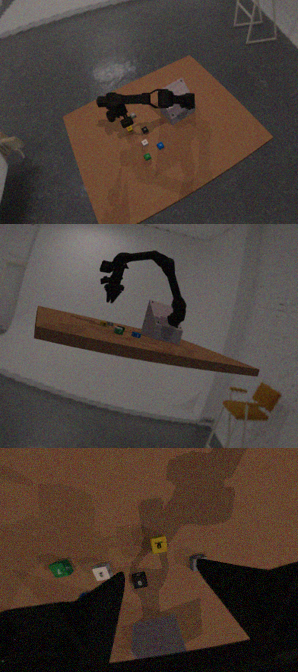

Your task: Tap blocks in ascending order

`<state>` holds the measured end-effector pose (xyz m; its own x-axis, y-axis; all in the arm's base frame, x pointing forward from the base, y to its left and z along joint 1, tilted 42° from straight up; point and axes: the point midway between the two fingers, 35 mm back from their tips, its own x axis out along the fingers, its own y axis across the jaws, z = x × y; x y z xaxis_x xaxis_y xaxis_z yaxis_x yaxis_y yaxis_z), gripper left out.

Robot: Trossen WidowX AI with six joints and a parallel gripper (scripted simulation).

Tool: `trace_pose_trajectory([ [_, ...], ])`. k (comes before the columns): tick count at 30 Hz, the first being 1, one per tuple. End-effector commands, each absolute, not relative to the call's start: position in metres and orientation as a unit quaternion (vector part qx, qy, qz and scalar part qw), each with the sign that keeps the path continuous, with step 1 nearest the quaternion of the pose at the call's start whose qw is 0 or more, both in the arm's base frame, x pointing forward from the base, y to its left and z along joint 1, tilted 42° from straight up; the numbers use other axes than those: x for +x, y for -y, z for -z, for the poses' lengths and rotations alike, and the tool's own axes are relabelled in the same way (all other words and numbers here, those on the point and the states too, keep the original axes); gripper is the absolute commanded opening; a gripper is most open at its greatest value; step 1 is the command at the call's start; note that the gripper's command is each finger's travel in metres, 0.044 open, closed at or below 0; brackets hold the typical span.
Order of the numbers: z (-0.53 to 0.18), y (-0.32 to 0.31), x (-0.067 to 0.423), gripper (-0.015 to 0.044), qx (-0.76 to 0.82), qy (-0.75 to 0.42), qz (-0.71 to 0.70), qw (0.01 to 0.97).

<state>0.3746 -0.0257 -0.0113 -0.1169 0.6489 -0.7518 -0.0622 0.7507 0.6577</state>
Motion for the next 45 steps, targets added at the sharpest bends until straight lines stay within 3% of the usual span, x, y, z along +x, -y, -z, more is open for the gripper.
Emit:
trace_pose_trajectory([
  [1,0.019,0.033,0.377,0.04,0.202,-0.687,-0.293,0.634],
  [24,0.018,0.033,0.376,0.04,0.202,-0.687,-0.293,0.634],
  [34,-0.01,0.014,0.298,0.04,0.203,-0.688,-0.293,0.632],
  [38,-0.011,0.013,0.292,0.04,0.203,-0.689,-0.293,0.632],
  [45,0.049,-0.04,0.282,0.0216,0.204,-0.688,-0.294,0.631],
])
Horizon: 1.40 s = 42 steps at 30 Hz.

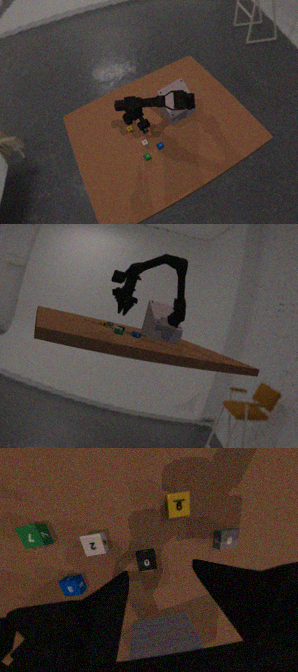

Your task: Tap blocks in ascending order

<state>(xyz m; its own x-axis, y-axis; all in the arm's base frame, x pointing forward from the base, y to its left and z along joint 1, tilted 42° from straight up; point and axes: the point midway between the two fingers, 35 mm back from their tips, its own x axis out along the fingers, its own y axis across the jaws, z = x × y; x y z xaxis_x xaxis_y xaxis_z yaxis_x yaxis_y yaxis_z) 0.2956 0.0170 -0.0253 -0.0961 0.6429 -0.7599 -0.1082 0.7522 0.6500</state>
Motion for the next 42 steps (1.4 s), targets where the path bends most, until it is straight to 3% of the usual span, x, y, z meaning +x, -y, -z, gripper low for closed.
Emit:
trace_pose_trajectory([
  [1,0.049,-0.04,0.282,0.019,0.204,-0.688,-0.294,0.631],
  [8,0.049,-0.04,0.282,0.002,0.204,-0.688,-0.294,0.631],
  [42,0.068,-0.057,0.282,0.002,0.2,-0.685,-0.295,0.635],
])
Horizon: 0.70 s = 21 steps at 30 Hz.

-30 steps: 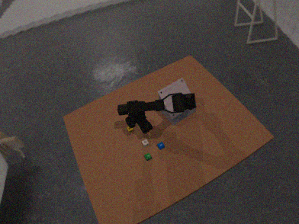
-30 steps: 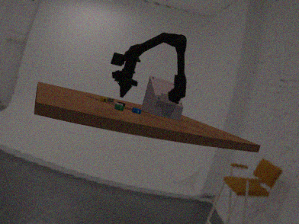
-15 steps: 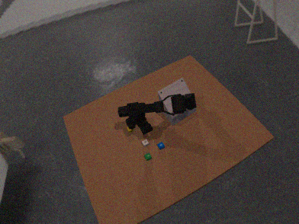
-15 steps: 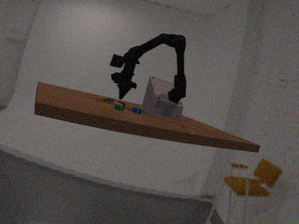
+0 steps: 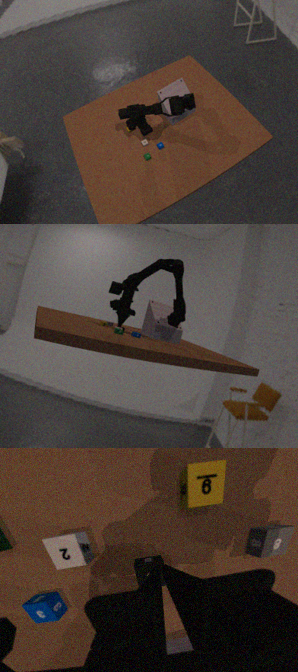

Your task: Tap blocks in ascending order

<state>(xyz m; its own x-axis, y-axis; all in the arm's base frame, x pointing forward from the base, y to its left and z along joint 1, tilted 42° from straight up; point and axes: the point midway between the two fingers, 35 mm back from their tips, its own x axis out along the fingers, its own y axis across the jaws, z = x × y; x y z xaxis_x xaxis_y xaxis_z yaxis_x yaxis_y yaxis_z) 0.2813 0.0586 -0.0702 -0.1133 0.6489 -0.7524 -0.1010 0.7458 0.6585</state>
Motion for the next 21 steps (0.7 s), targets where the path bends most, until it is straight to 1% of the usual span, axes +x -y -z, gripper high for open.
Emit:
trace_pose_trajectory([
  [1,0.064,-0.053,0.282,0.002,0.201,-0.686,-0.295,0.634],
  [3,0.051,-0.042,0.282,0.002,0.204,-0.688,-0.294,0.632],
  [8,0.047,-0.038,0.283,0.002,0.204,-0.688,-0.293,0.632],
  [13,-0.008,0.011,0.292,0.002,0.203,-0.689,-0.292,0.632],
  [19,-0.013,0.011,0.293,0.002,0.203,-0.689,-0.292,0.632],
  [21,-0.028,-0.007,0.3,0.002,0.202,-0.689,-0.291,0.632],
])
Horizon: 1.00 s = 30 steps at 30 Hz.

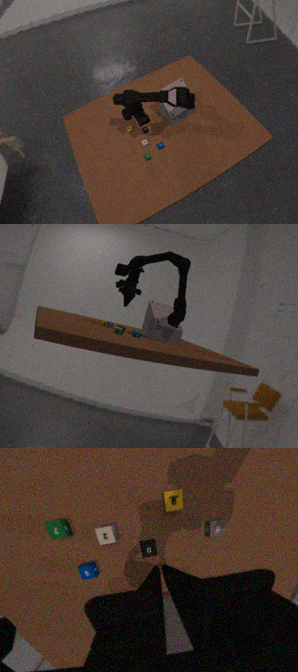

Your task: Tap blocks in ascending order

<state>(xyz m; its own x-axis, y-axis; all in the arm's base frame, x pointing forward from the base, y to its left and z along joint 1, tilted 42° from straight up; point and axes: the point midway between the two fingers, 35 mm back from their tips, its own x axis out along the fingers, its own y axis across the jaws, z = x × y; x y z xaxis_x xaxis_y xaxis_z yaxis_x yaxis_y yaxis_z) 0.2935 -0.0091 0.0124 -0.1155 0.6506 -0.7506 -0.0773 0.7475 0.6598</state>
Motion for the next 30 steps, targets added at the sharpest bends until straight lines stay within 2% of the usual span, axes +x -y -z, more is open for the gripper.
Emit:
trace_pose_trajectory([
  [1,-0.04,-0.021,0.305,0.002,0.203,-0.689,-0.291,0.633],
  [4,-0.068,-0.056,0.31,0.002,0.204,-0.688,-0.294,0.631],
  [10,-0.07,-0.058,0.31,0.002,0.204,-0.688,-0.294,0.631],
  [17,-0.012,-0.11,0.301,0.002,0.205,-0.687,-0.295,0.631],
  [30,-0.001,-0.12,0.299,0.002,0.205,-0.687,-0.295,0.631],
])
